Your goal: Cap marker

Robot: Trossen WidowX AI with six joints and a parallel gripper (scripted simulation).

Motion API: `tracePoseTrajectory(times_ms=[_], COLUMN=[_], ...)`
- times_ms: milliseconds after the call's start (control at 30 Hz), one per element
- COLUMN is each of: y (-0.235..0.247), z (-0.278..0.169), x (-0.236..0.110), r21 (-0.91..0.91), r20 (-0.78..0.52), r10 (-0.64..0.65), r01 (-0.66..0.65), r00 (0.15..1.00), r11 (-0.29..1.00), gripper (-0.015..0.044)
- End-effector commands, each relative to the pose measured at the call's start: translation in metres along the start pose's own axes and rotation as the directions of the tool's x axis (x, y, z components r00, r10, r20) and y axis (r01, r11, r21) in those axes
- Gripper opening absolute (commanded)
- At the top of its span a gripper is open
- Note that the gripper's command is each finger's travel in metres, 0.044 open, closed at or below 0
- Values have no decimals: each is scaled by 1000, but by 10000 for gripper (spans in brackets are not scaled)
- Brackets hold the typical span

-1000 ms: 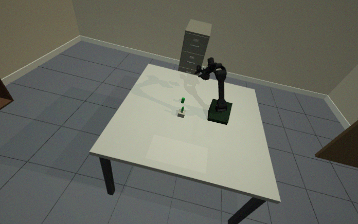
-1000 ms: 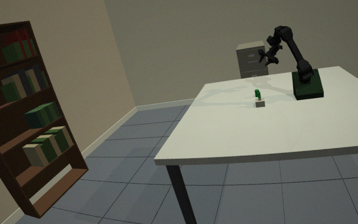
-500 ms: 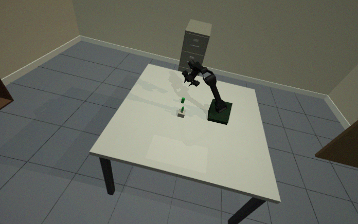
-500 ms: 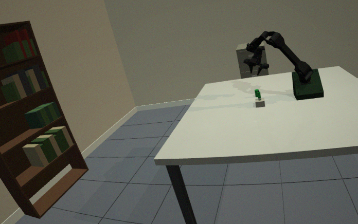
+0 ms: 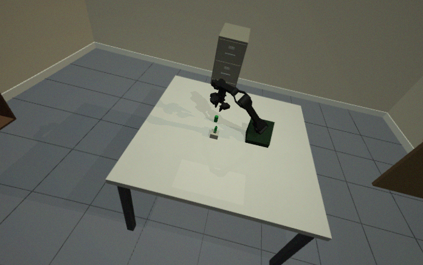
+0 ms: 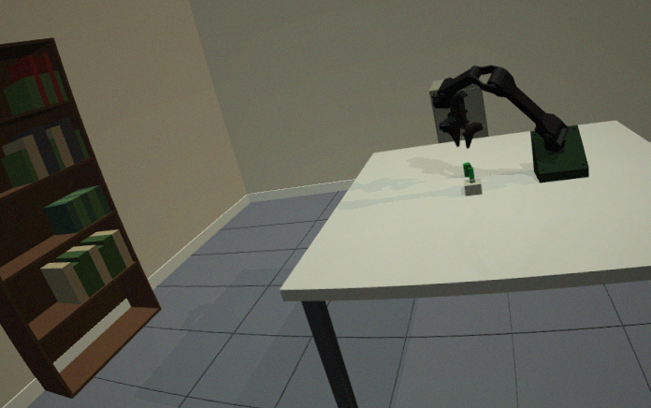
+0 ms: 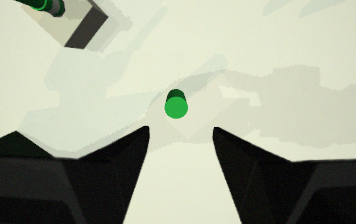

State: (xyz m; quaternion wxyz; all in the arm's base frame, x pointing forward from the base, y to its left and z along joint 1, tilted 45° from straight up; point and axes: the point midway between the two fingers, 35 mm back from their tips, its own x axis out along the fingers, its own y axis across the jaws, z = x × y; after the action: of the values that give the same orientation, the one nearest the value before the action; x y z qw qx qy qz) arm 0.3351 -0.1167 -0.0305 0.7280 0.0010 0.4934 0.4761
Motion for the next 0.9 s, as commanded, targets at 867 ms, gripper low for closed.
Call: tracePoseTrajectory(times_ms=[867], y=[3], z=[-1], x=[65], r21=[25], r20=[-9], r10=[15], r01=[-14], r00=[1000], r11=[1000], gripper=[251])
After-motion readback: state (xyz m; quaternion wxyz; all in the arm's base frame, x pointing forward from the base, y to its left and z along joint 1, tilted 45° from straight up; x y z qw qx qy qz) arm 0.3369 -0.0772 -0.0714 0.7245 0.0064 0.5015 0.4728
